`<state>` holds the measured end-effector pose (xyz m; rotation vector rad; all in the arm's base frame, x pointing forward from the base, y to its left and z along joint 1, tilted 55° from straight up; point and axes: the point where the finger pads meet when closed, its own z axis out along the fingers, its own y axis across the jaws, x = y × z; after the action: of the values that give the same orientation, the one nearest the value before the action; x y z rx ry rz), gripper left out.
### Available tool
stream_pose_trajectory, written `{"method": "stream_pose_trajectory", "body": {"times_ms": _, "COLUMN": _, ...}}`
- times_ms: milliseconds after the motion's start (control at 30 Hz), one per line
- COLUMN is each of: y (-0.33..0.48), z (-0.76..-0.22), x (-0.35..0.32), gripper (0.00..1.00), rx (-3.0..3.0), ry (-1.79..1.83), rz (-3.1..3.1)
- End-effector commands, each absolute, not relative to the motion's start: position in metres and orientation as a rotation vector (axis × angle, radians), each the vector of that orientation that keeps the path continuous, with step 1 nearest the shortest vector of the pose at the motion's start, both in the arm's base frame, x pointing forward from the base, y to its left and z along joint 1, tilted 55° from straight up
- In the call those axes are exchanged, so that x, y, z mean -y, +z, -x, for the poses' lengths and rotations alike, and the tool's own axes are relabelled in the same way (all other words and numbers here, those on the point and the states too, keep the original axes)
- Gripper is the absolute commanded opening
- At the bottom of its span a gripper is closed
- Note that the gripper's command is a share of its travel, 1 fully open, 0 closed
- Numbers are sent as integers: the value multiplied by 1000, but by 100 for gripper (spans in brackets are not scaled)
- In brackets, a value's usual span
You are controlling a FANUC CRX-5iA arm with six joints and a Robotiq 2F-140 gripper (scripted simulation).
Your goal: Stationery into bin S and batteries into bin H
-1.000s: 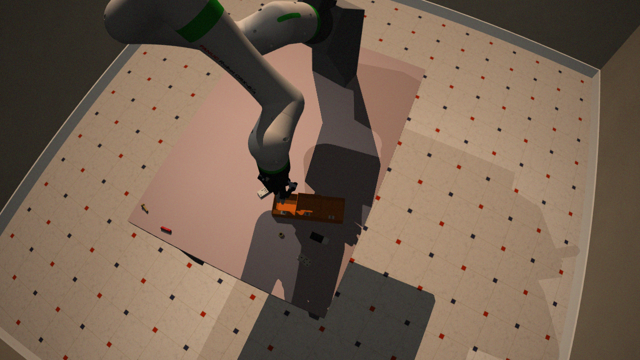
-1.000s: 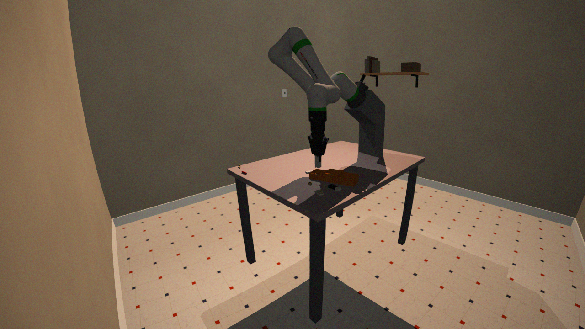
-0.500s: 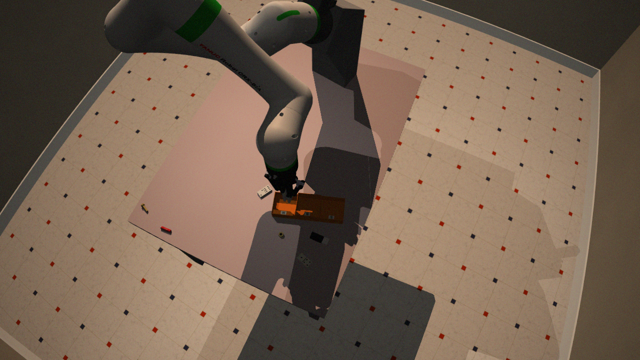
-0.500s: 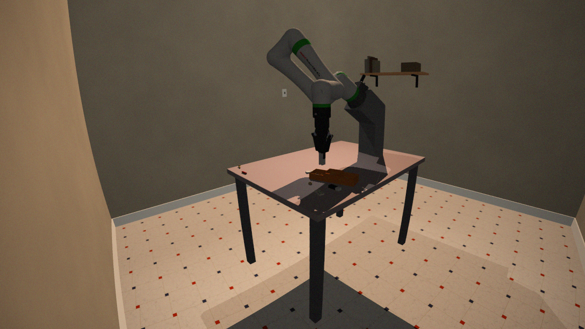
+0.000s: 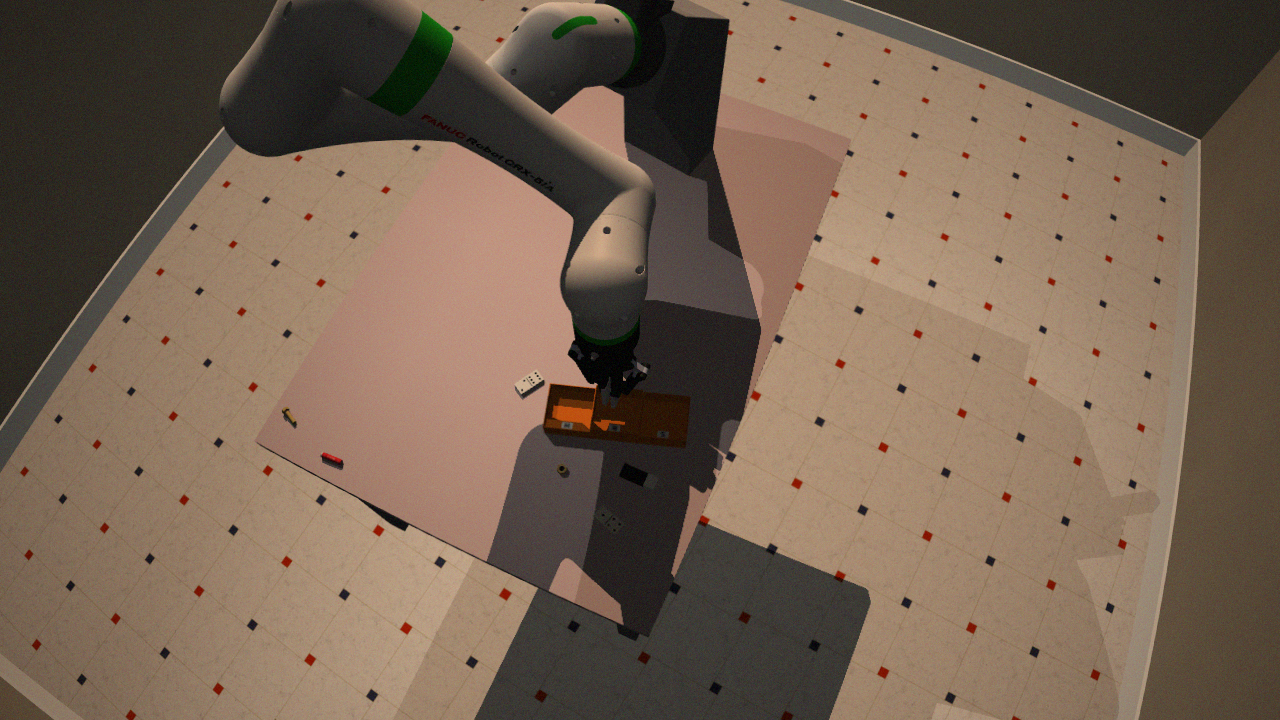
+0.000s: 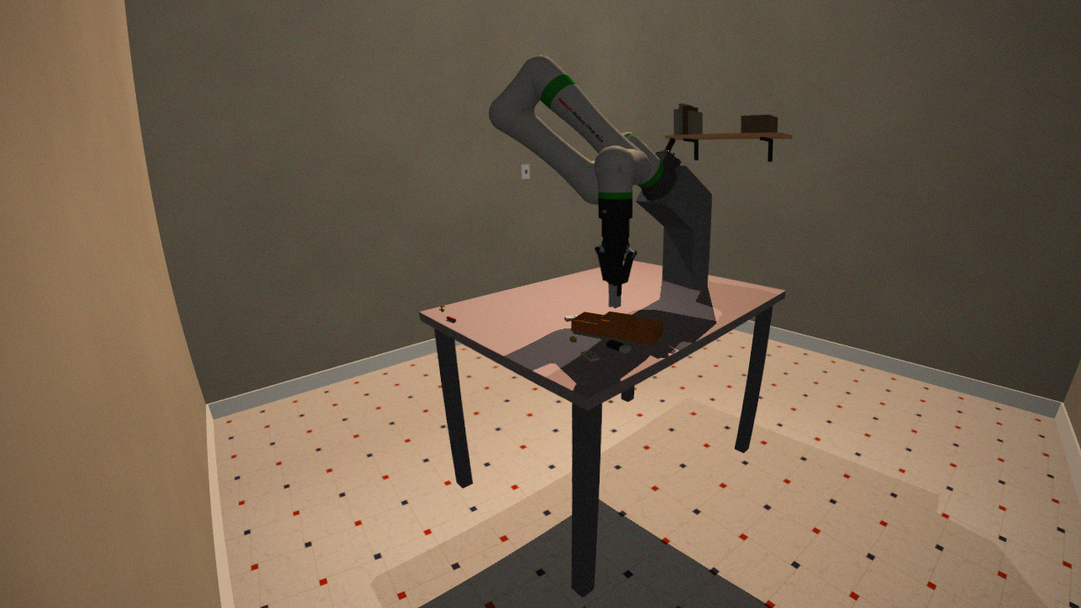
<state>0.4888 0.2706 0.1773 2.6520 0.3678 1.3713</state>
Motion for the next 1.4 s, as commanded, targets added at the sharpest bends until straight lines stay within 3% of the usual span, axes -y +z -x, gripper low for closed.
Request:
{"method": "stream_pose_trajectory", "body": {"times_ms": 0, "y": 174, "z": -493, "x": -271, "gripper": 15, "rx": -368, "ry": 1372, "rz": -2652}}
{"method": "stream_pose_trajectory", "body": {"times_ms": 733, "y": 143, "z": -536, "x": -271, "gripper": 15, "rx": -368, "ry": 1372, "rz": -2652}}
{"method": "stream_pose_trajectory", "body": {"times_ms": 1367, "y": 143, "z": -537, "x": -271, "gripper": 15, "rx": -368, "ry": 1372, "rz": -2652}}
